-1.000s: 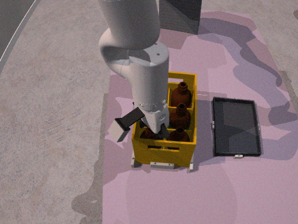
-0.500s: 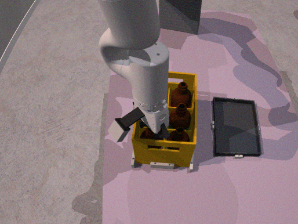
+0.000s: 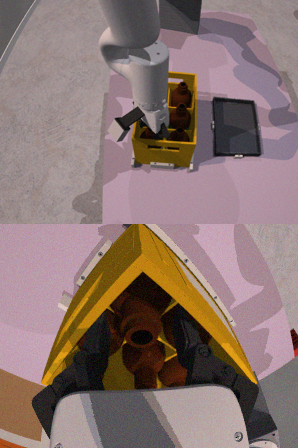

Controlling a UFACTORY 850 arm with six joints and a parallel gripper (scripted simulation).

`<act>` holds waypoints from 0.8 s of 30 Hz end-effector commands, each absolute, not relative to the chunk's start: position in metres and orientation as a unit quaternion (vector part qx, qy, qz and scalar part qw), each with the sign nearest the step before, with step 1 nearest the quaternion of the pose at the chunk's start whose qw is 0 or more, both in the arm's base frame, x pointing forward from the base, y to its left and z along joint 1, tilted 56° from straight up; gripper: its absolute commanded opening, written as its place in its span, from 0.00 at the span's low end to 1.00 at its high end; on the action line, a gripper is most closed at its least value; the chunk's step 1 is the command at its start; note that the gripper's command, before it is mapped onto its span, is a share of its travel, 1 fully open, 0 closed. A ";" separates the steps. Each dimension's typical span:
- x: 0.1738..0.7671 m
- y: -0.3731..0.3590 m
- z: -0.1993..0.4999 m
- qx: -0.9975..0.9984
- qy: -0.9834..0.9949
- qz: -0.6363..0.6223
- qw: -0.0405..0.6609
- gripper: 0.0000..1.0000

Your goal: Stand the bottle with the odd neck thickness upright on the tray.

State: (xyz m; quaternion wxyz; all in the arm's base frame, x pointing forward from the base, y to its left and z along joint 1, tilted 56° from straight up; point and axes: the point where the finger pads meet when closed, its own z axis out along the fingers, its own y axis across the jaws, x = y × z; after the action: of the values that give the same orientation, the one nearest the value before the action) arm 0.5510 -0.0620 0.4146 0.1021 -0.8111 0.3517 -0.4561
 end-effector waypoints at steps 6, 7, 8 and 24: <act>0.533 -0.059 0.428 -0.811 0.352 -0.457 0.102 0.65; 0.530 -0.058 0.430 -0.811 0.352 -0.457 0.102 0.65; 0.527 -0.057 0.432 -0.811 0.352 -0.457 0.102 0.65; 0.494 -0.051 0.455 -0.811 0.352 -0.457 0.102 0.65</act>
State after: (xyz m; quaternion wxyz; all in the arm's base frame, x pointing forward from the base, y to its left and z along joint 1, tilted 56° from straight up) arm 0.5000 -0.0523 0.4500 0.1117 -0.8097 0.3468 -0.4600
